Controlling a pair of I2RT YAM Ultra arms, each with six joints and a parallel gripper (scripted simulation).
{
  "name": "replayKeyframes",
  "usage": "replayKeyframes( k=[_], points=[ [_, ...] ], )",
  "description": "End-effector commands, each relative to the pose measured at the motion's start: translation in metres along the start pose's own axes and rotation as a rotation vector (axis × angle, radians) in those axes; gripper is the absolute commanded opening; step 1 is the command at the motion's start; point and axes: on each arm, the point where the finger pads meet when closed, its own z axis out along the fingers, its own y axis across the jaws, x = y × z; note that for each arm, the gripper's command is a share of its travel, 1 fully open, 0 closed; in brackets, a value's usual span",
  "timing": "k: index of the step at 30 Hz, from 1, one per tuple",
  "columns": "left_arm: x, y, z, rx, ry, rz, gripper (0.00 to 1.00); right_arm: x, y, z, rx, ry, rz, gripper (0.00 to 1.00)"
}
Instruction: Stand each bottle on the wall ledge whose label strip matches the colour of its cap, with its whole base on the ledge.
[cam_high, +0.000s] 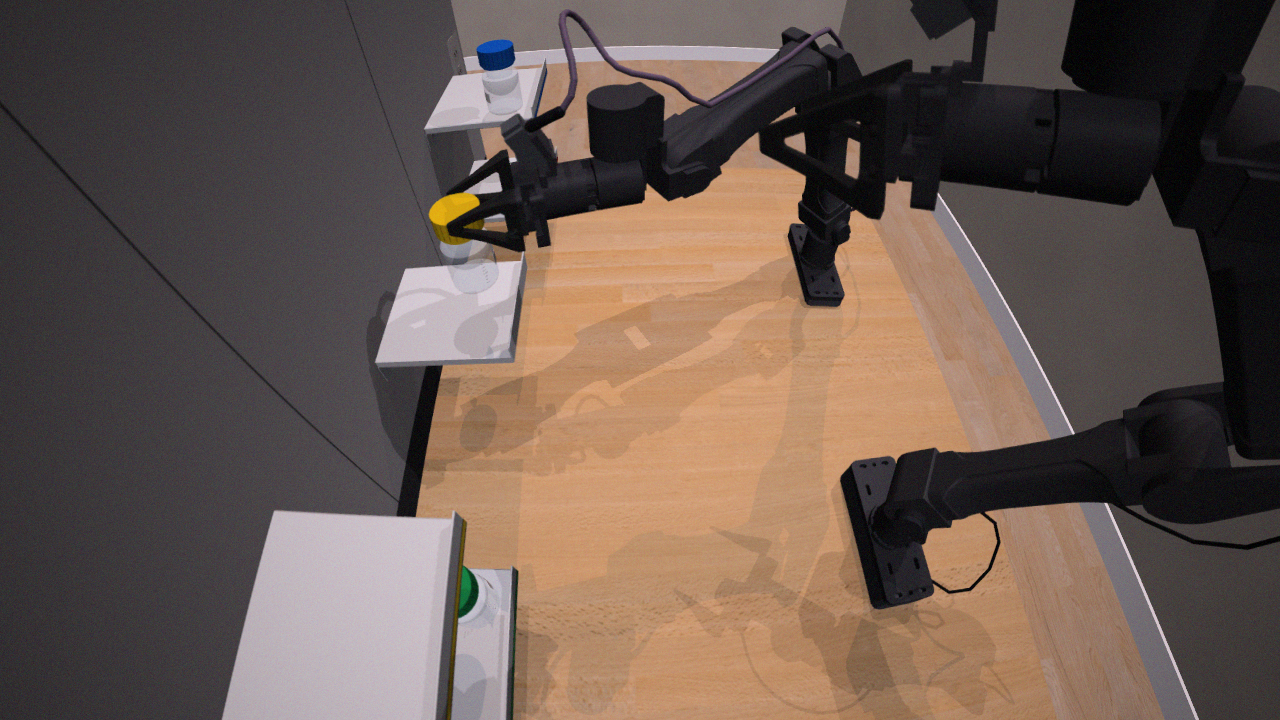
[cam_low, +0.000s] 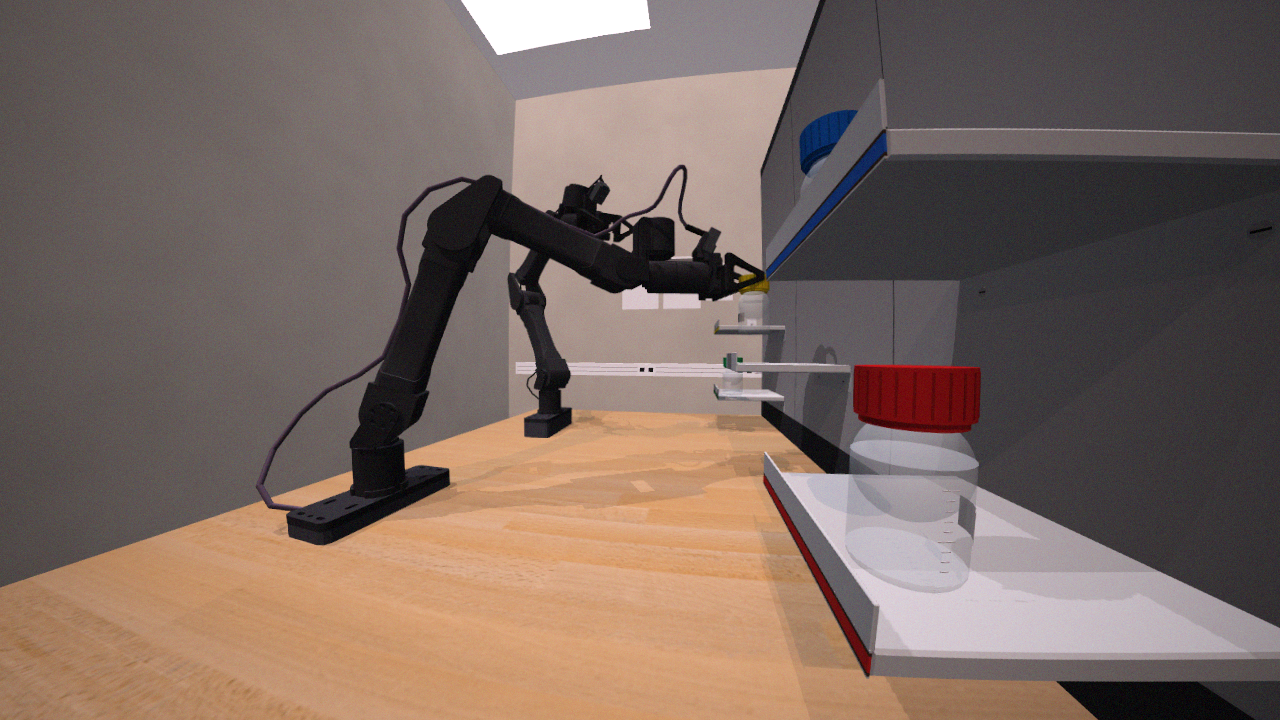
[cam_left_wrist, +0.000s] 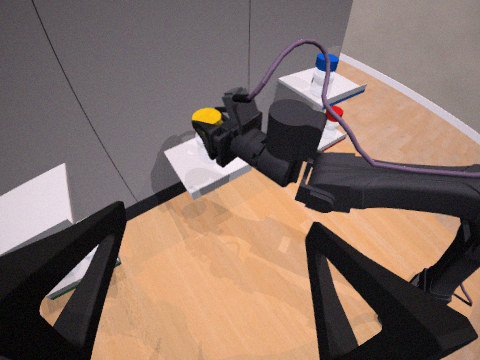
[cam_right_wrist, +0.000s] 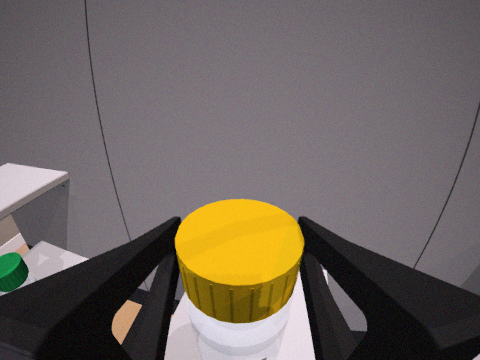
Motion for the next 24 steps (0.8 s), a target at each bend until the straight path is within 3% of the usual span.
replayKeyframes(
  k=[1,19,24],
  points=[
    [-0.002,0.001,-0.013,-0.013,-0.006,-0.009,1.0,-0.032,-0.002,-0.002,0.002,-0.07,0.025,0.5],
    [0.003,0.002,-0.007,-0.015,0.015,-0.011,1.0,-0.039,-0.005,-0.003,0.0,-0.1,0.039,0.5],
    [0.003,0.002,-0.007,-0.015,0.015,-0.011,1.0,-0.016,-0.005,0.0,-0.003,-0.104,0.039,0.5]
  ],
)
